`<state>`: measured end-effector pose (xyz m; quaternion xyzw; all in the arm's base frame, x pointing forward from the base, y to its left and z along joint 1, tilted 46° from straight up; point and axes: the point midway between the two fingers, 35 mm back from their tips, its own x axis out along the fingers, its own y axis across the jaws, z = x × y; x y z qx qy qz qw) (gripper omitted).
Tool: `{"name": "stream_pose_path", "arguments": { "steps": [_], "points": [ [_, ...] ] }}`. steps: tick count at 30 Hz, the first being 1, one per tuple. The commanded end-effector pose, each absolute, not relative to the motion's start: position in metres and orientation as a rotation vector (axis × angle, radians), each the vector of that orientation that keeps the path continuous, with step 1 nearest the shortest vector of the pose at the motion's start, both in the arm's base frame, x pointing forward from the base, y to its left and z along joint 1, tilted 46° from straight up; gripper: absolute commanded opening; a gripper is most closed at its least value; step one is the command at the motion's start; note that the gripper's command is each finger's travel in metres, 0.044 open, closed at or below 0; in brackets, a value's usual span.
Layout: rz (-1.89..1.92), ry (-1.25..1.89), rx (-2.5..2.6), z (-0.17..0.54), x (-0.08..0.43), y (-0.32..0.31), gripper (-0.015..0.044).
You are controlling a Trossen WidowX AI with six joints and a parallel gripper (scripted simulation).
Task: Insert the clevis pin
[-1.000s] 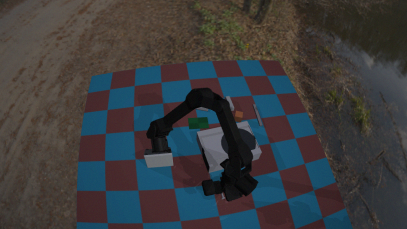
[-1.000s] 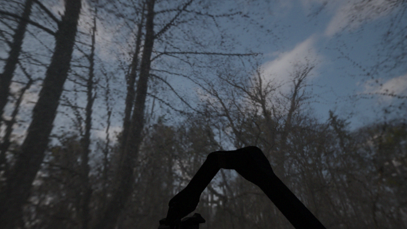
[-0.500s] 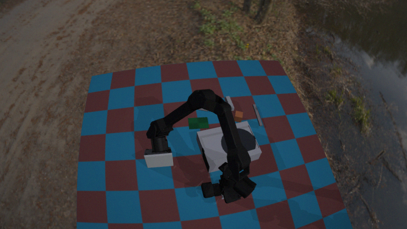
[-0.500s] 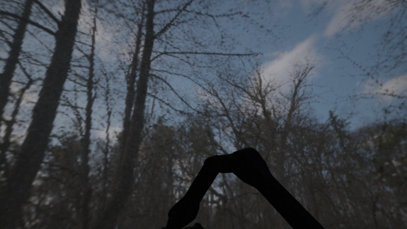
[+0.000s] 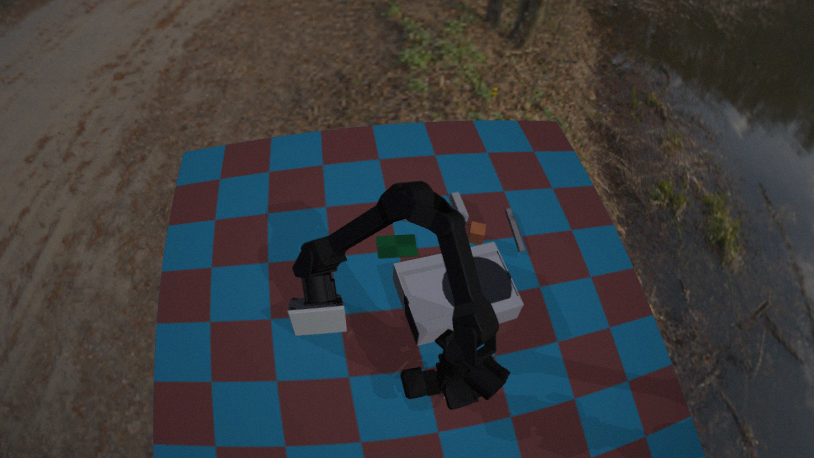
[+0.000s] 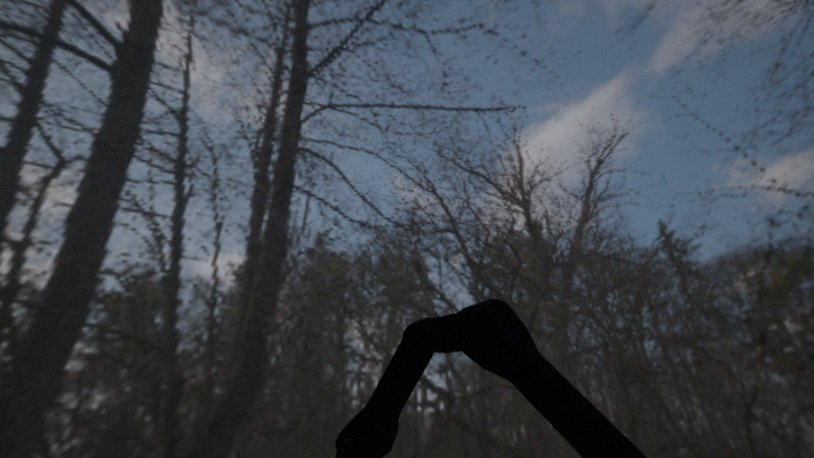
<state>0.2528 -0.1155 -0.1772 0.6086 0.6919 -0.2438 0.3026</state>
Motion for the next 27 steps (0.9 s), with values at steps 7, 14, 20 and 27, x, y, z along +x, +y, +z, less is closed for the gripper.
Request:
{"name": "stream_pose_path", "arguments": {
  "steps": [7, 14, 20, 27],
  "points": [
    [-0.649, 1.834, 1.62, -0.1781, 0.2528, -0.1143, 0.0134],
    [-0.649, 1.834, 1.62, -0.1781, 0.2528, -0.1143, 0.0009],
    [-0.649, 1.834, 1.62, -0.1781, 0.2528, -0.1143, 0.0],
    [-0.648, 1.833, 1.618, -0.1706, 0.2537, -0.1223, 0.0]
  ]
}}
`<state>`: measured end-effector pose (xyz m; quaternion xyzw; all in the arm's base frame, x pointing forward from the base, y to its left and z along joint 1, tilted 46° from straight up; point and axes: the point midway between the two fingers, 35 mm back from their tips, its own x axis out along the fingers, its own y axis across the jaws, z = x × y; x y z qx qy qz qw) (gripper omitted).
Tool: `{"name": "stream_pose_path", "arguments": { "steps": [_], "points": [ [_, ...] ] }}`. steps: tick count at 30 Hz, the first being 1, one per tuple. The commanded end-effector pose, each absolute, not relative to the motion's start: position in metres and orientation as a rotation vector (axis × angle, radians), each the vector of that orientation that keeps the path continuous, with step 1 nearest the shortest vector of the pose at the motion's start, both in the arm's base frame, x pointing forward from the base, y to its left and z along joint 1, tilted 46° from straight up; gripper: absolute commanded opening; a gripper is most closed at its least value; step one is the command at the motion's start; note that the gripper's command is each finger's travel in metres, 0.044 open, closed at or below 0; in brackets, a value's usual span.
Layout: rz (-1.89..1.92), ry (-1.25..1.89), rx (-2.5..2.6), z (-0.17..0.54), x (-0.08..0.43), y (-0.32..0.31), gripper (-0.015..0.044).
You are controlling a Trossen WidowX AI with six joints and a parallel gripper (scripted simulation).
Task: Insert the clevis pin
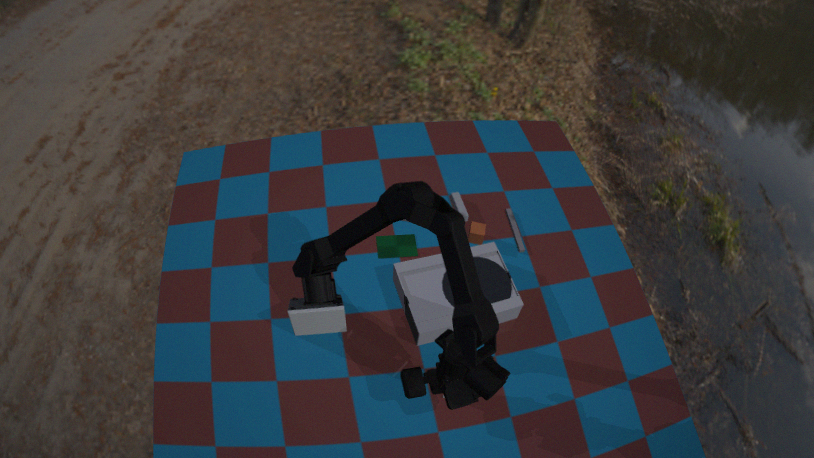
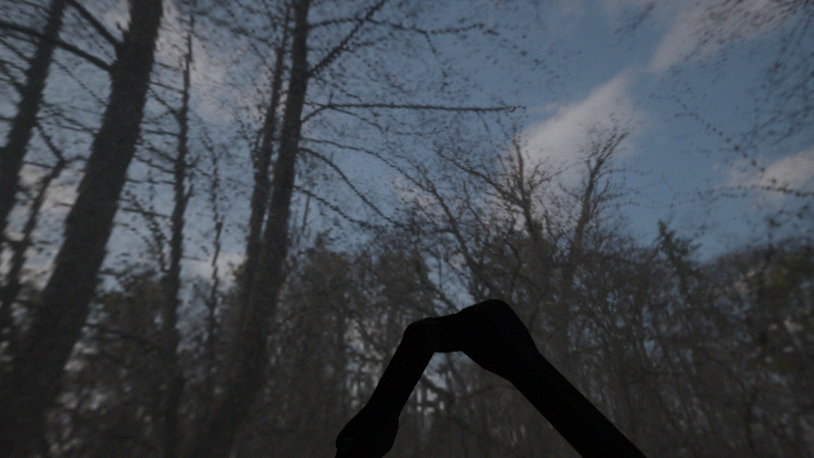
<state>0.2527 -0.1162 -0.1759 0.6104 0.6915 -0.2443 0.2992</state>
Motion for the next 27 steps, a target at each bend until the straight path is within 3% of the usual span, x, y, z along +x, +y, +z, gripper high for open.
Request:
{"name": "stream_pose_path", "arguments": {
  "steps": [1, 27],
  "points": [
    [-0.648, 1.832, 1.617, -0.167, 0.254, -0.126, 0.0],
    [-0.778, 1.819, 1.7, -0.132, 0.258, -0.164, 0.0]
  ]
}}
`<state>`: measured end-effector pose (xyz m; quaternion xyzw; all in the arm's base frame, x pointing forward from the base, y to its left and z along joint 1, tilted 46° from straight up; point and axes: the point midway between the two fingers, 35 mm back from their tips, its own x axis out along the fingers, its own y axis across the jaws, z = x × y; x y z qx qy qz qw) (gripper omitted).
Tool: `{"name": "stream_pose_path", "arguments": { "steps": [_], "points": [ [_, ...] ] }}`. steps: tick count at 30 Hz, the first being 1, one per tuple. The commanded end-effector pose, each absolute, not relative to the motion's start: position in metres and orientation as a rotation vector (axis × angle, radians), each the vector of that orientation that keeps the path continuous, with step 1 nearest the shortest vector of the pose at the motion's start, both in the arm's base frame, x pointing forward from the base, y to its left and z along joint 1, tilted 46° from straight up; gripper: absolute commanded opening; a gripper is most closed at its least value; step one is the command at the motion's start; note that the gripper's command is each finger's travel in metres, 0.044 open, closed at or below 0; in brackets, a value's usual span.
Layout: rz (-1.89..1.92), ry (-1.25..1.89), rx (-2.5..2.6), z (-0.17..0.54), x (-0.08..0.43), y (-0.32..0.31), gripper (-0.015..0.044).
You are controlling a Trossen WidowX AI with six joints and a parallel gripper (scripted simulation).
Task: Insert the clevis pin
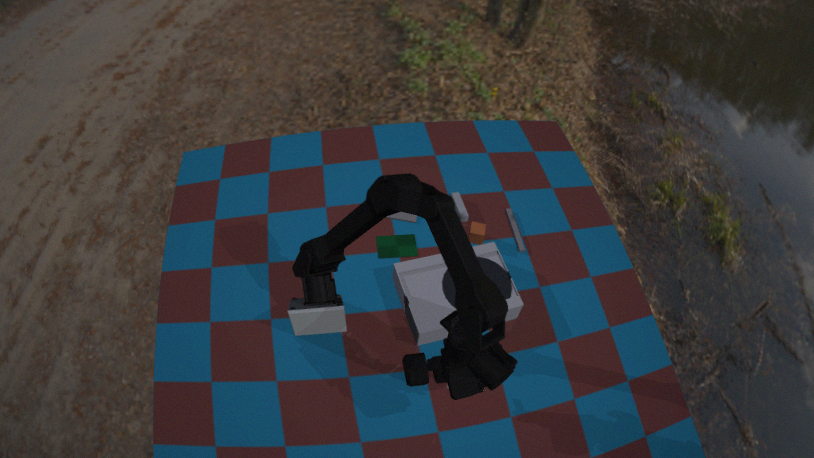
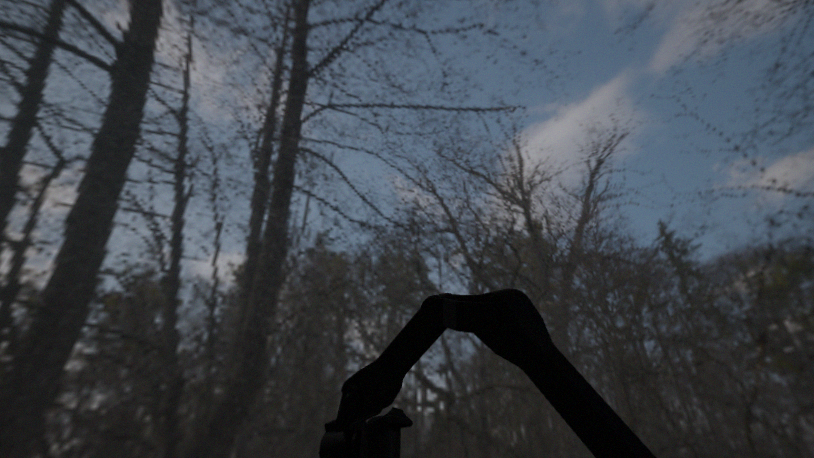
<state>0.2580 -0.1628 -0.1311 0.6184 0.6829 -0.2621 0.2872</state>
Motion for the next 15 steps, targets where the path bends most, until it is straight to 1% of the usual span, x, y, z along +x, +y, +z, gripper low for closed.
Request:
{"name": "stream_pose_path", "arguments": {
  "steps": [1, 15],
  "points": [
    [-0.815, 1.816, 1.722, -0.1319, 0.2577, -0.1642, 0.0],
    [-1.345, 1.713, 2.003, -0.1336, 0.2575, -0.1704, 0.0]
  ]
}}
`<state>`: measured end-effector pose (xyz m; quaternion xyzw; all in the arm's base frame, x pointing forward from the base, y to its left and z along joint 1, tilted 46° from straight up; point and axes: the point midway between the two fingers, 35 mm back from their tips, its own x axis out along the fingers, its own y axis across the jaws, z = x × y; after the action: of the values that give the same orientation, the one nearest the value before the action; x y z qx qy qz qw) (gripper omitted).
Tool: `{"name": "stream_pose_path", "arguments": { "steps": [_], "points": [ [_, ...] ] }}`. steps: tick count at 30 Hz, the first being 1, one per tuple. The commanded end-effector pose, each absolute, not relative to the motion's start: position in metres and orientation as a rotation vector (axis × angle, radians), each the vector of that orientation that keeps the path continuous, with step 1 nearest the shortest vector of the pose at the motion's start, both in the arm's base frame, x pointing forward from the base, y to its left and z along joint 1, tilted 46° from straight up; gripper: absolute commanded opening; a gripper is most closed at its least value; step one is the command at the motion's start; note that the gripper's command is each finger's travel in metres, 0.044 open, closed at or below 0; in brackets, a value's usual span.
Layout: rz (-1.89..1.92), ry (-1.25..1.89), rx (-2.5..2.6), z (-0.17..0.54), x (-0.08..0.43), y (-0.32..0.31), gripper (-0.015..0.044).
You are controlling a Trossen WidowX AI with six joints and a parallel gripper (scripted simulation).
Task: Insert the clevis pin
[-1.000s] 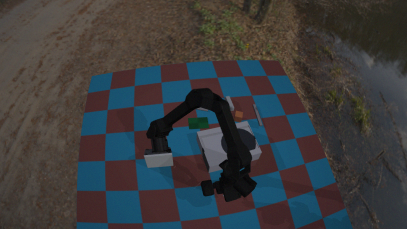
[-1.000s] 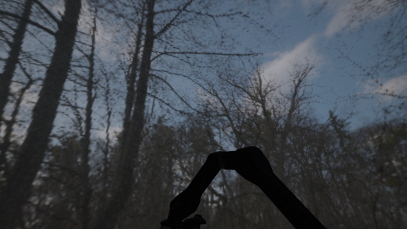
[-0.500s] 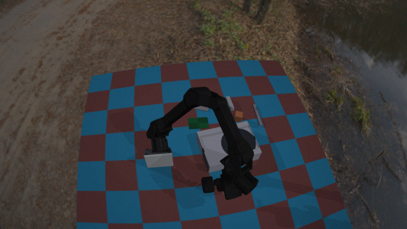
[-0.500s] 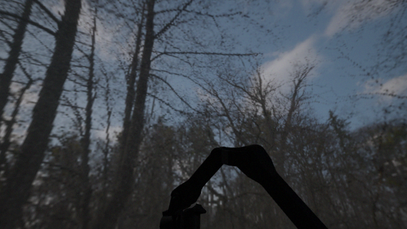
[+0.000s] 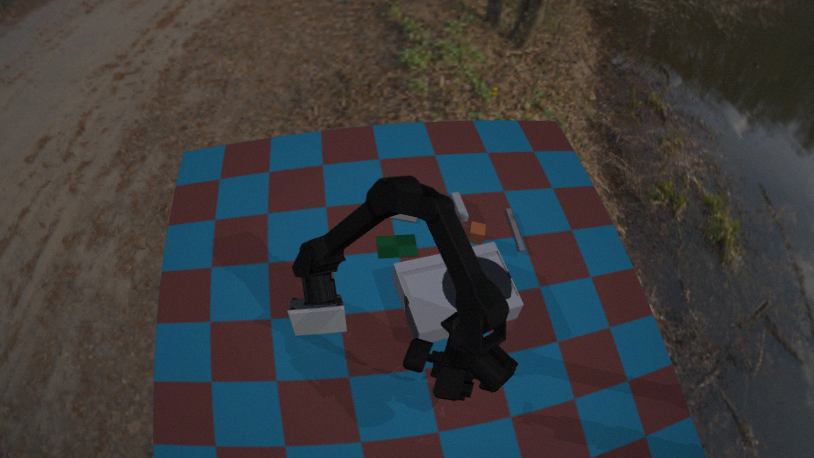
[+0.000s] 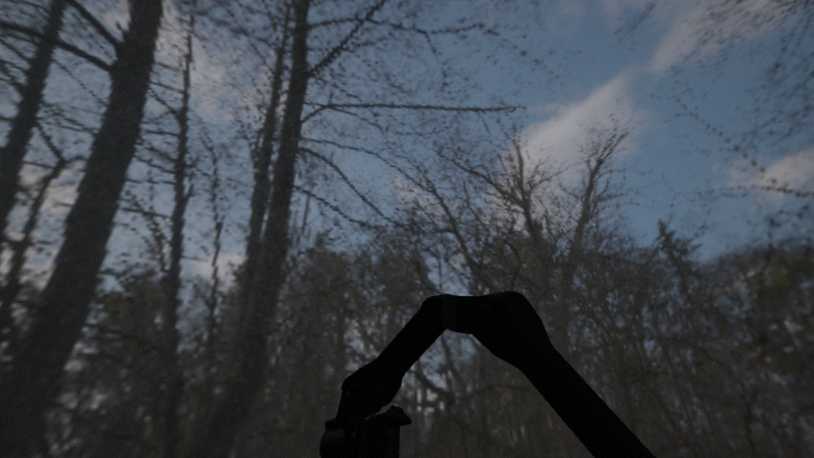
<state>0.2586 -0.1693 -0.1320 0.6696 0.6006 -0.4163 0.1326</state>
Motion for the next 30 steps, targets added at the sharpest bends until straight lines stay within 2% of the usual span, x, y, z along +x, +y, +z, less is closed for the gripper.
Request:
{"name": "stream_pose_path", "arguments": {
  "steps": [1, 6, 30],
  "points": [
    [-1.385, 1.701, 2.021, -0.134, 0.257, -0.171, 0.0],
    [-1.524, 1.655, 2.083, -0.134, 0.257, -0.172, 0.0],
    [-1.527, 1.654, 2.085, -0.151, 0.257, -0.155, 0.0]
  ]
}}
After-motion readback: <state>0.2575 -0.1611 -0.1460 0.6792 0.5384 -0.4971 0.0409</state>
